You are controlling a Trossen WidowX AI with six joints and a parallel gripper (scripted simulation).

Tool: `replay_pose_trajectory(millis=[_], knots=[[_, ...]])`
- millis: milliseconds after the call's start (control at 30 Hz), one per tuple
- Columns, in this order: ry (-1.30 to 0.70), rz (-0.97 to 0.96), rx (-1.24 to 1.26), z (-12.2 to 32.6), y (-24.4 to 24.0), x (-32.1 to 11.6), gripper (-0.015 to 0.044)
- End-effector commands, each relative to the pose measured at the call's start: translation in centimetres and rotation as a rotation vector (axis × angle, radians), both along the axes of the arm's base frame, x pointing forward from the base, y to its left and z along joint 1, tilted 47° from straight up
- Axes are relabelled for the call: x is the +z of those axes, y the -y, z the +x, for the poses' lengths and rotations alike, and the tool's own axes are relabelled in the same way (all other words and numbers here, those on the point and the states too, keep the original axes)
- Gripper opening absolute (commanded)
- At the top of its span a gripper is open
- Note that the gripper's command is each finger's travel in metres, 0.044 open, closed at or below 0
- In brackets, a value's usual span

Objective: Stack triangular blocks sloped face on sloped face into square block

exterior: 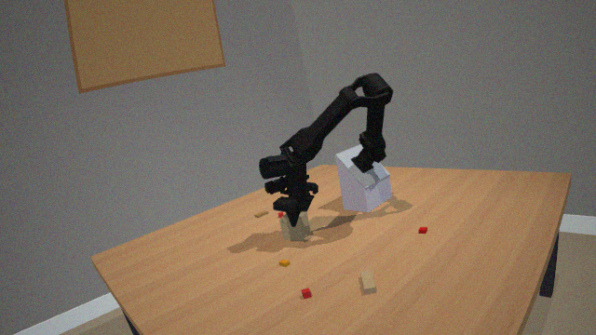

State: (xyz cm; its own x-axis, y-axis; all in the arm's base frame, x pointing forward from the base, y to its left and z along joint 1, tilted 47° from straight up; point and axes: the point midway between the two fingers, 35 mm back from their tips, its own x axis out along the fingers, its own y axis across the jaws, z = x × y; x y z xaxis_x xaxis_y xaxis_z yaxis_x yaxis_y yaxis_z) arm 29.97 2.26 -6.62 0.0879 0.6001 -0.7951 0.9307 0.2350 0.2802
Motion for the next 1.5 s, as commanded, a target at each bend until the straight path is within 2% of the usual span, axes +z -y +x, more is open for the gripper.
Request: replay_pose_trajectory(millis=[0, 1433, 1467], knots=[[-0.004, 0.003, -0.003, -0.02, -0.15, -0.29, 0.0], [-0.007, 0.005, -0.002, -0.02, -0.29, -0.57, 0.0], [-0.008, 0.002, -0.001, -0.05, -0.28, -0.57, 0.0026]])
